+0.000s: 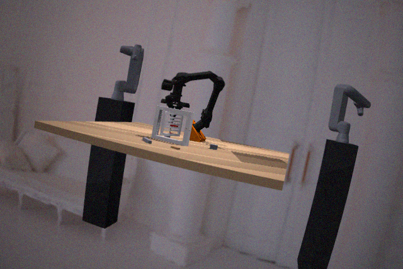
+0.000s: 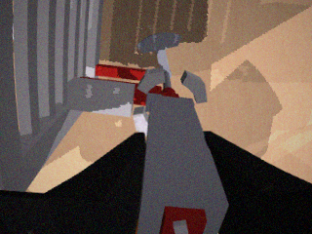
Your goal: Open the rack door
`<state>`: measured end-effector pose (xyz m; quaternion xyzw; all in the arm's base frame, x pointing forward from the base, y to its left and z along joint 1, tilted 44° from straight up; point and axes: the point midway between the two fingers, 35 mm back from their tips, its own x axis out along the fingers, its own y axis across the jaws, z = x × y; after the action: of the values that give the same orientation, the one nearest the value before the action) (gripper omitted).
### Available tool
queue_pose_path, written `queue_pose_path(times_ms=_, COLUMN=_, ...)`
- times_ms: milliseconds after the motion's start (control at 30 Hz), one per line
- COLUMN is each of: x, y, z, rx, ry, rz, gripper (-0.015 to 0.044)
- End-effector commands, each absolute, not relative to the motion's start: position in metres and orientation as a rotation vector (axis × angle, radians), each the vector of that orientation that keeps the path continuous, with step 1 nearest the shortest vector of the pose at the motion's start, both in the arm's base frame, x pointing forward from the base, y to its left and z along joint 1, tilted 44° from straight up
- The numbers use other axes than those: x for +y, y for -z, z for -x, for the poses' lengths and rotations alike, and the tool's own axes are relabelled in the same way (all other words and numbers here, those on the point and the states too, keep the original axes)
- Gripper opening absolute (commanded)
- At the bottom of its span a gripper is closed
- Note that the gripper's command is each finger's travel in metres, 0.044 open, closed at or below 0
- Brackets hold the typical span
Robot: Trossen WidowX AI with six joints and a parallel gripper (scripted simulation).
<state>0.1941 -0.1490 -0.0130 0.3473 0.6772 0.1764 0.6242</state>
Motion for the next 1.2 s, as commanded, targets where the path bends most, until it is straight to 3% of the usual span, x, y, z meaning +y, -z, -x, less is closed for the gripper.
queue_pose_path(times_ms=0, x=-0.157, y=0.021, z=-0.194, rx=1.526, ry=-0.471, rz=-0.726, gripper=0.0008)
queue_pose_path(times_ms=900, x=-0.178, y=0.040, z=-0.196, rx=1.463, ry=-0.597, rz=-0.586, gripper=0.0008)
queue_pose_path(times_ms=1167, x=-0.178, y=0.040, z=-0.196, rx=1.463, ry=-0.597, rz=-0.586, gripper=0.0218)
